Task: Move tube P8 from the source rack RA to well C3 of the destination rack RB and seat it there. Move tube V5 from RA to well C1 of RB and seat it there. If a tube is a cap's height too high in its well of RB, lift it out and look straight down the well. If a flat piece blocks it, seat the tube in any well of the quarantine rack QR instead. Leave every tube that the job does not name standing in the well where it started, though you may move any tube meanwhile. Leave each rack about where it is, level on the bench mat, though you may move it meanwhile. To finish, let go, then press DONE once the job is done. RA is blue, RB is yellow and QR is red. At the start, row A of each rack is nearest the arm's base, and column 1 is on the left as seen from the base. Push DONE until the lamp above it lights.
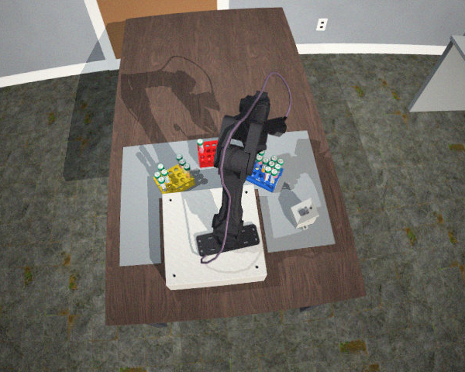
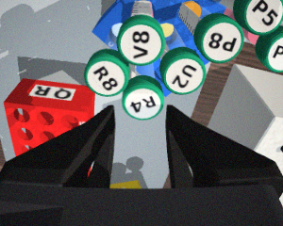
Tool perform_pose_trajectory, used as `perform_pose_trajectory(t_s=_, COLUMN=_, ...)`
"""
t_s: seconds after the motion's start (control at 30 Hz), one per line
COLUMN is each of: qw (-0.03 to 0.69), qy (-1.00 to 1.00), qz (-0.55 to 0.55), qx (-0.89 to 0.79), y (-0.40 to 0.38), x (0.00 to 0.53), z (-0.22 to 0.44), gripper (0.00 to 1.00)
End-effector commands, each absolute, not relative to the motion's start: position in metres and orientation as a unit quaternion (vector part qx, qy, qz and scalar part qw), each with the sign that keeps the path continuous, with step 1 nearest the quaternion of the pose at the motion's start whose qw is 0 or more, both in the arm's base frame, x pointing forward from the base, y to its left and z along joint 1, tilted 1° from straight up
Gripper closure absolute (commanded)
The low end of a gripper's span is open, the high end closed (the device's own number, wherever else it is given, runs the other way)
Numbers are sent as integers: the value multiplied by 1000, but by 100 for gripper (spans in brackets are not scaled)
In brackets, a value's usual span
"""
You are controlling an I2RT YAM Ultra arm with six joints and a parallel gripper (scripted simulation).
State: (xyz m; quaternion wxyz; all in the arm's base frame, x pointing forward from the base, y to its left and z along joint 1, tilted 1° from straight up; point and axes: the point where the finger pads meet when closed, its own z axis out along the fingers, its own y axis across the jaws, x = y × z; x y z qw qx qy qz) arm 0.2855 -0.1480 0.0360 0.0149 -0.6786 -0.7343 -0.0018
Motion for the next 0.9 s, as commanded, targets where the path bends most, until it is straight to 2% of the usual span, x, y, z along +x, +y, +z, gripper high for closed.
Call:
perform_pose_trajectory(t_s=0.0, qw=2, qy=-735, qz=-6, qx=-679, y=-146, x=286, z=41, gripper=70)
perform_pose_trajectory(t_s=0.73, qw=-3, qy=-735, qz=-8, qx=-678, y=-147, x=291, z=35, gripper=70)
perform_pose_trajectory(t_s=0.87, qw=15, qy=-735, qz=-3, qx=-677, y=-143, x=284, z=23, gripper=70)
